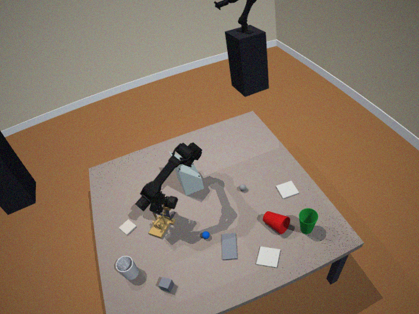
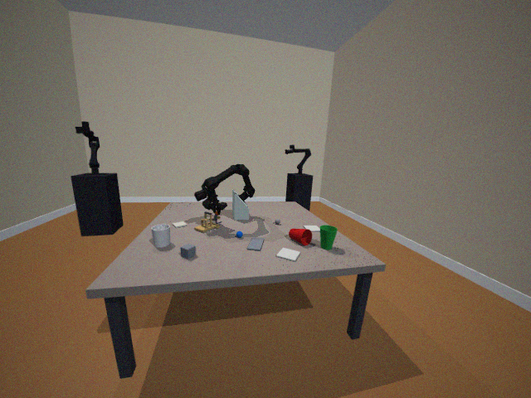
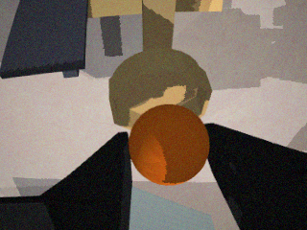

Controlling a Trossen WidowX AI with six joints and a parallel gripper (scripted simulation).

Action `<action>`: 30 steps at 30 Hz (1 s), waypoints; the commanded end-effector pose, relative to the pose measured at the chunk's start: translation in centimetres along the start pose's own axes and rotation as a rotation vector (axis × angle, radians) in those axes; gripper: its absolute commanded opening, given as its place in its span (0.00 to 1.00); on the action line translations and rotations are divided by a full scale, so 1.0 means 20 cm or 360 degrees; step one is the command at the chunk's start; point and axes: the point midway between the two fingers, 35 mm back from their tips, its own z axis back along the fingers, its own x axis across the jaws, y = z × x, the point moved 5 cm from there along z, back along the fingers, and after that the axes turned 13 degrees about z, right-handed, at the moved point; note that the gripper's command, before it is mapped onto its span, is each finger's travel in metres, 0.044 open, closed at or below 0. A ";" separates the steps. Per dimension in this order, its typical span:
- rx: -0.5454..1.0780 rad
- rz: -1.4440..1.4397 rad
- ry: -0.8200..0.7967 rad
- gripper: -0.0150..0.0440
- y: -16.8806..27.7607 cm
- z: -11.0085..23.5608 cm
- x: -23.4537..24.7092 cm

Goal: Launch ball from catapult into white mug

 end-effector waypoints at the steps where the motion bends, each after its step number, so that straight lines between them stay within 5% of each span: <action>1: 0.0005 -0.0011 -0.0013 0.25 -0.01 -0.04 -0.01; 8: 0.0000 0.0000 0.0000 0.25 0.00 -0.01 0.00; 18: -0.0002 -0.0001 0.0001 0.70 0.00 0.00 0.00; 24: -0.0061 -0.0057 0.0010 0.97 0.17 0.44 0.03; 30: -0.0103 -0.0068 0.0014 1.00 0.15 0.43 0.01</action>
